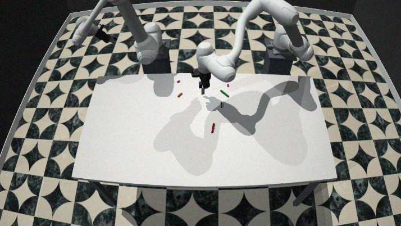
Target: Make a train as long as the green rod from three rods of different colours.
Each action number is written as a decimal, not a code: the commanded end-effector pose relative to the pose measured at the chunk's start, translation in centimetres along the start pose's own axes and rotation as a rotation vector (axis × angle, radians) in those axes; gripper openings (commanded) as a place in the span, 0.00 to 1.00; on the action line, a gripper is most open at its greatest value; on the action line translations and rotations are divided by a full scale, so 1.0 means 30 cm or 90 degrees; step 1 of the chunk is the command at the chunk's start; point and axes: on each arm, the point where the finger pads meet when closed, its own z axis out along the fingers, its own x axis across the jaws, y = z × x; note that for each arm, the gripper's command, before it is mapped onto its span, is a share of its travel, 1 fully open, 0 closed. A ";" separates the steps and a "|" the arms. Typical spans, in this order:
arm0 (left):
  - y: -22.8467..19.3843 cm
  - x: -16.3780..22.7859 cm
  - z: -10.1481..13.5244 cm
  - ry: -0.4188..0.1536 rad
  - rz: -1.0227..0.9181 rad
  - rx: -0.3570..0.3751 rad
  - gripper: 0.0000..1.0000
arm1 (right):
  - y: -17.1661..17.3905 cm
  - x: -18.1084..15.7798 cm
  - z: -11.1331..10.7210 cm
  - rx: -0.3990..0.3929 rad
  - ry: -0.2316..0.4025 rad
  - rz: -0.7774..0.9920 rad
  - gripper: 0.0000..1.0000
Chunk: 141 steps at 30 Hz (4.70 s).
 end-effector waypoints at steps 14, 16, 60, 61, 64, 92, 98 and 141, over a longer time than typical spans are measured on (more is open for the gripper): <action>0.145 -0.196 -0.010 -0.004 -0.368 0.005 1.00 | -0.009 -0.009 0.008 0.010 -0.003 0.003 1.00; 0.164 -0.217 -0.011 -0.004 -0.410 0.005 1.00 | -0.009 -0.009 0.008 0.010 -0.003 0.003 1.00; 0.352 -0.383 -0.012 -0.002 -0.801 0.005 0.54 | -0.009 -0.009 0.008 0.010 -0.003 0.003 1.00; 0.352 -0.383 -0.012 -0.002 -0.801 0.005 0.54 | -0.009 -0.009 0.008 0.010 -0.003 0.003 1.00; 0.353 -0.382 -0.008 -0.002 -0.801 0.004 0.54 | -0.009 -0.009 0.008 0.010 -0.003 0.003 1.00; 0.354 -0.381 0.100 -0.002 -0.801 0.002 0.54 | -0.009 -0.009 0.008 0.010 -0.003 0.003 1.00; 0.354 -0.381 0.125 -0.002 -0.801 0.002 0.54 | -0.009 -0.009 0.008 0.010 -0.003 0.003 1.00; 0.355 -0.383 0.167 -0.002 -0.801 0.003 0.54 | -0.009 -0.009 0.008 0.010 -0.003 0.003 1.00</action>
